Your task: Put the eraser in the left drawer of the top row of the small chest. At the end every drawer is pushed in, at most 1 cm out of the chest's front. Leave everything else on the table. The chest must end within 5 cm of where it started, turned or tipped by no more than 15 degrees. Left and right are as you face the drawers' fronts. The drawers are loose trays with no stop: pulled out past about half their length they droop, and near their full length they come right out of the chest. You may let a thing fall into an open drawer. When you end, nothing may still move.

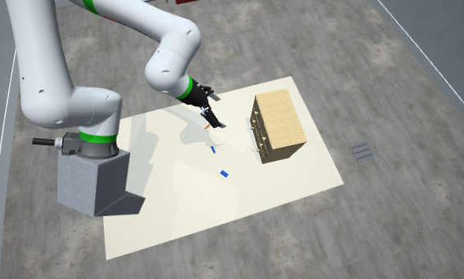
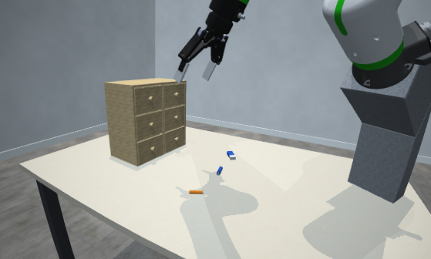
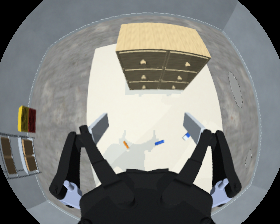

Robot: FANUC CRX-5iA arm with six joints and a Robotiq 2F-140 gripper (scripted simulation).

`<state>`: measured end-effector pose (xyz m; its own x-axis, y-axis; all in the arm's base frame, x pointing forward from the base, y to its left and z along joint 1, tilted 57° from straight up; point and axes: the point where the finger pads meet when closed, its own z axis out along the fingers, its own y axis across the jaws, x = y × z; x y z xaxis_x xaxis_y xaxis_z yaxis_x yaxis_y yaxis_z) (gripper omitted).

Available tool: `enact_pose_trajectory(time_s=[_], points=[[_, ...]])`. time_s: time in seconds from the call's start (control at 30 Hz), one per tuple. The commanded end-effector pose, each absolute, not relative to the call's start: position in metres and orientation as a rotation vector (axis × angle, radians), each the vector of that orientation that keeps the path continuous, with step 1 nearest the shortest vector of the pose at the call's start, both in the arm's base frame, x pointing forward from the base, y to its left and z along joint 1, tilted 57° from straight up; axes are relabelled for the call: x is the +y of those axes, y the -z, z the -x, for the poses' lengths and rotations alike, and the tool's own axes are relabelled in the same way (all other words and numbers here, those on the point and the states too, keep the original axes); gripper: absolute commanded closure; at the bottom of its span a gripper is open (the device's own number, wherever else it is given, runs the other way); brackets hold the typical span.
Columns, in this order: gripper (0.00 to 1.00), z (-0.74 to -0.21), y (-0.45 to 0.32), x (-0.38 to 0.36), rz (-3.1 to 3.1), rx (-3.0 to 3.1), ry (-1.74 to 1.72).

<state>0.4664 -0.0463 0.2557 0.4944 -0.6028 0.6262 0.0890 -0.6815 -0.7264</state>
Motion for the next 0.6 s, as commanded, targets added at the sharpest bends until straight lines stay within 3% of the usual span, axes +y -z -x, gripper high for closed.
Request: enact_pose_trajectory(time_s=[0.0,0.57], points=[[0.0,-0.484,-0.255,-0.04,1.93,0.477,1.382],[0.0,-0.525,-0.252,-0.029,1.683,0.643,1.736]])
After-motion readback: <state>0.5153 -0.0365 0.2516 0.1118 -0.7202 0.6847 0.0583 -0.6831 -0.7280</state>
